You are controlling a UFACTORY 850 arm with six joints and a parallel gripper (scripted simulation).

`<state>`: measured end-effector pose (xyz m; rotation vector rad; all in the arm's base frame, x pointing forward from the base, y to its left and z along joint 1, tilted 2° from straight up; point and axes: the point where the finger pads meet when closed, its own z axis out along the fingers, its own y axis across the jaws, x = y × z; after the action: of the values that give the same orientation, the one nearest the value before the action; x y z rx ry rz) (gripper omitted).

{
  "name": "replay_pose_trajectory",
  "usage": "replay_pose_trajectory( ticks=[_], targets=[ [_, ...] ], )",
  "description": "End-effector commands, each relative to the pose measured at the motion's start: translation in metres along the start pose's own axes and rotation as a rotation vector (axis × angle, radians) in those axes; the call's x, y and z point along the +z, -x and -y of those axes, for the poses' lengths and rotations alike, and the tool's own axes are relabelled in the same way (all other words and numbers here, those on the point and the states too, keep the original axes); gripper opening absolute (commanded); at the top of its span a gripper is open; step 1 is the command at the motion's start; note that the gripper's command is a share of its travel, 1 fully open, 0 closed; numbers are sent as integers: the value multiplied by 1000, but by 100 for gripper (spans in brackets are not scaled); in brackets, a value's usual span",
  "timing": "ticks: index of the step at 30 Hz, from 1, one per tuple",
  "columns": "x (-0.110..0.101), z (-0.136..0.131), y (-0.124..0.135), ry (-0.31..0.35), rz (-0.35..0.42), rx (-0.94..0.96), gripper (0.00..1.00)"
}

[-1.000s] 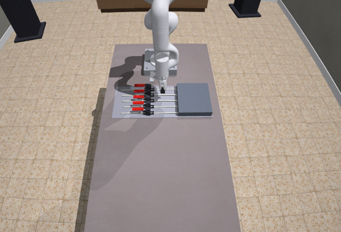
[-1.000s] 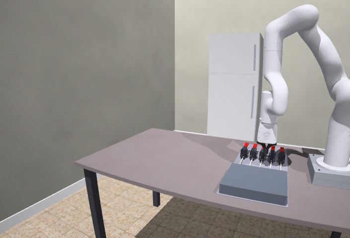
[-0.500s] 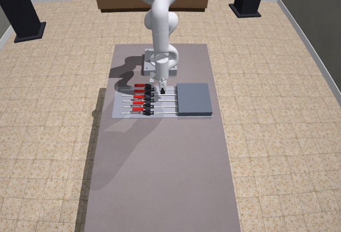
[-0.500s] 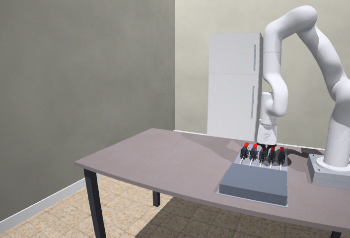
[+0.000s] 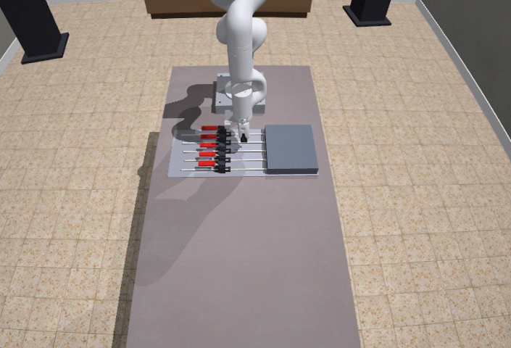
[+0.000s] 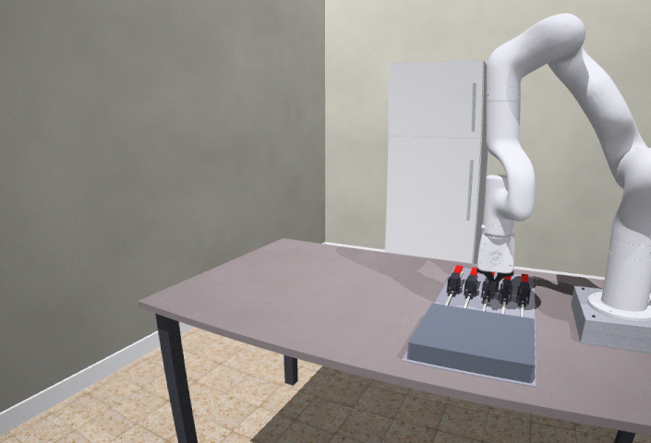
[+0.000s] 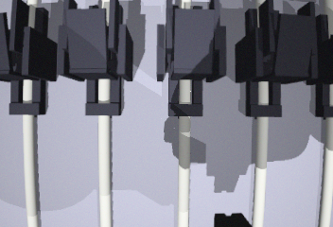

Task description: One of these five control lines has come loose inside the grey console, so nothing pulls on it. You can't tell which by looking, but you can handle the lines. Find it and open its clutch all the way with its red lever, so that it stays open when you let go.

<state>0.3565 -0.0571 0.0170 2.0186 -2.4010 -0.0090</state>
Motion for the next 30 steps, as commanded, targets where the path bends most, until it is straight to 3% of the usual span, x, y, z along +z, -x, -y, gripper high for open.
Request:
replay_pose_trajectory(
  ticks=[1, 30],
  targets=[
    [3, 1, 0, -27, -24, 0, 0],
    [52, 2, -1, -27, -24, 0, 0]
  ],
)
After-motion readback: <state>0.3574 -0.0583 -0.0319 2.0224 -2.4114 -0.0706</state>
